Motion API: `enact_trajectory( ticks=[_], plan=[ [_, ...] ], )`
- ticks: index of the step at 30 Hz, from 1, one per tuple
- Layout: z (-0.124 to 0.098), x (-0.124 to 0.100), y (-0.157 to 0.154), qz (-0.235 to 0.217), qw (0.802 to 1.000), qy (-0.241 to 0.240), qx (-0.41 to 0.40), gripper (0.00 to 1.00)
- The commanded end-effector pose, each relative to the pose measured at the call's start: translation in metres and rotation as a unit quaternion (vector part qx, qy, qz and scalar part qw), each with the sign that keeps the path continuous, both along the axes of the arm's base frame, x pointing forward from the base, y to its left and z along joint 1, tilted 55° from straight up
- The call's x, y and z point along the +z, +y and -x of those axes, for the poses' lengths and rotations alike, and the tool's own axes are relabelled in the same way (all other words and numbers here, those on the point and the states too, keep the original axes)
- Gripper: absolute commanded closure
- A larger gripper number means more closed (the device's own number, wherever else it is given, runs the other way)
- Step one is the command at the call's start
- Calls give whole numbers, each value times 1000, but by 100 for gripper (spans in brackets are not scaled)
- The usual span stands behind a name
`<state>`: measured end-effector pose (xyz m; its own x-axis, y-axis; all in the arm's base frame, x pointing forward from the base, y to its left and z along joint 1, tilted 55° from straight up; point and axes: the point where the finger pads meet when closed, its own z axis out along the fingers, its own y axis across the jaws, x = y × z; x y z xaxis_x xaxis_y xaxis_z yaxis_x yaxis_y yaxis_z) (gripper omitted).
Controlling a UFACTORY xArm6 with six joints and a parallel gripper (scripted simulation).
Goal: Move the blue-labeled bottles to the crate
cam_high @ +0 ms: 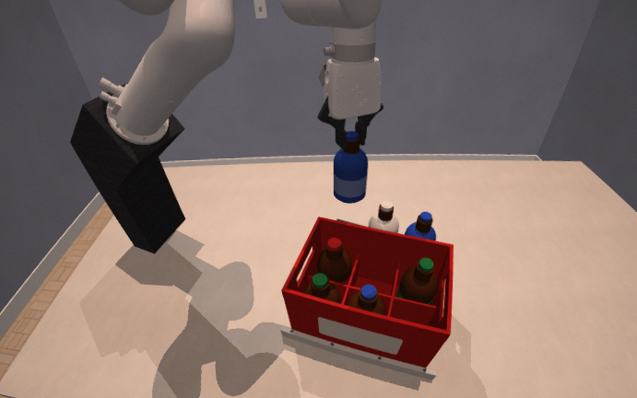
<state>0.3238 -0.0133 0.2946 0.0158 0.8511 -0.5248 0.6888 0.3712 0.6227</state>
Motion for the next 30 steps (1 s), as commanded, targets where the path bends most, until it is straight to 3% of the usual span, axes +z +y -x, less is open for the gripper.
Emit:
enact_trajectory(
  ticks=[1, 30],
  plan=[
    [0, 1, 0, 0, 1000, -1, 0, 100],
    [15, 13, 8, 0, 1000, -1, 0, 100]
  ],
)
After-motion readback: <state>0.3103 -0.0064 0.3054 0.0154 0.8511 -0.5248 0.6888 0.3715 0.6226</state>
